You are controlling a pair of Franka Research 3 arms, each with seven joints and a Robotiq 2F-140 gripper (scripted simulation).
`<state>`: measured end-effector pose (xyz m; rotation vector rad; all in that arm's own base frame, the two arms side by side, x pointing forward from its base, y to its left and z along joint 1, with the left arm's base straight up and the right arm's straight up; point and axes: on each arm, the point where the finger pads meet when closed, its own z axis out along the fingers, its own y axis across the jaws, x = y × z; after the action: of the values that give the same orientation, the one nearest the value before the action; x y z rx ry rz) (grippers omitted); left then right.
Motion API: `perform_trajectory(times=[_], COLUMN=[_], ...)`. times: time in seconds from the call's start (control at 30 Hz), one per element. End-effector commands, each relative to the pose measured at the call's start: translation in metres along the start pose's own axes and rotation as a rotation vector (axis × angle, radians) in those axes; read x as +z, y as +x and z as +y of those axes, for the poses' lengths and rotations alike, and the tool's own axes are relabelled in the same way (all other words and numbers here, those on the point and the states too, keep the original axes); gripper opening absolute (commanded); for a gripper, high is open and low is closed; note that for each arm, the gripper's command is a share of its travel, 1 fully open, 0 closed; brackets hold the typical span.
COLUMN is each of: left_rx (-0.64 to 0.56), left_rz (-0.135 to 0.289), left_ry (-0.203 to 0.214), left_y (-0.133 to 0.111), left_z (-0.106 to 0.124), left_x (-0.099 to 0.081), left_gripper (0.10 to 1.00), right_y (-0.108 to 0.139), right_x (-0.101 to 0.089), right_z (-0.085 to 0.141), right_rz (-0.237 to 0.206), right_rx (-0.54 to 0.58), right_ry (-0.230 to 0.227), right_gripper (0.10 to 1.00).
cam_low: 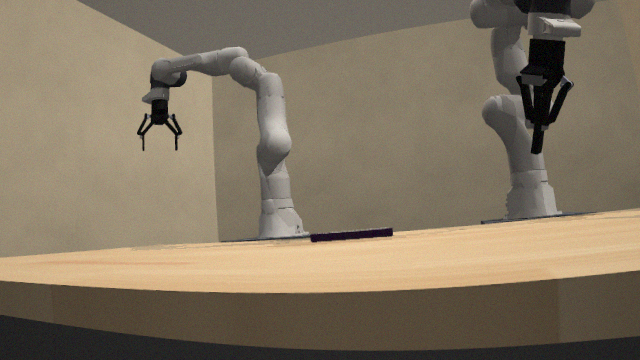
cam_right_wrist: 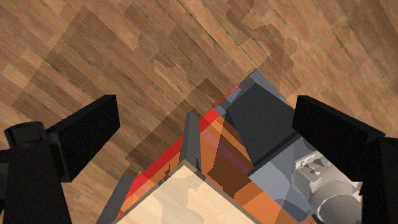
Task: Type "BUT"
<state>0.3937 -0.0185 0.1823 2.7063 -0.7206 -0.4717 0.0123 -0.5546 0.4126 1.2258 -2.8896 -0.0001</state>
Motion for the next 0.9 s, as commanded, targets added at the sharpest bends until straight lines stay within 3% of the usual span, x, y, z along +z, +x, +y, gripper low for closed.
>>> perform_trajectory(times=[0.0, 0.87], left_rx=[-0.098, -0.223], left_rz=[-0.011, -0.049], left_ry=[0.019, 0.074], left_y=[0.011, 0.070], left_z=[0.000, 0.024], left_x=[0.002, 0.022], left_gripper=[0.099, 0.099], right_y=[0.000, 0.000], right_x=[0.000, 0.000], right_z=[0.001, 0.001], right_rz=[-0.002, -0.002], right_rx=[-0.004, -0.004], right_ry=[0.001, 0.001], right_gripper=[1.000, 1.000])
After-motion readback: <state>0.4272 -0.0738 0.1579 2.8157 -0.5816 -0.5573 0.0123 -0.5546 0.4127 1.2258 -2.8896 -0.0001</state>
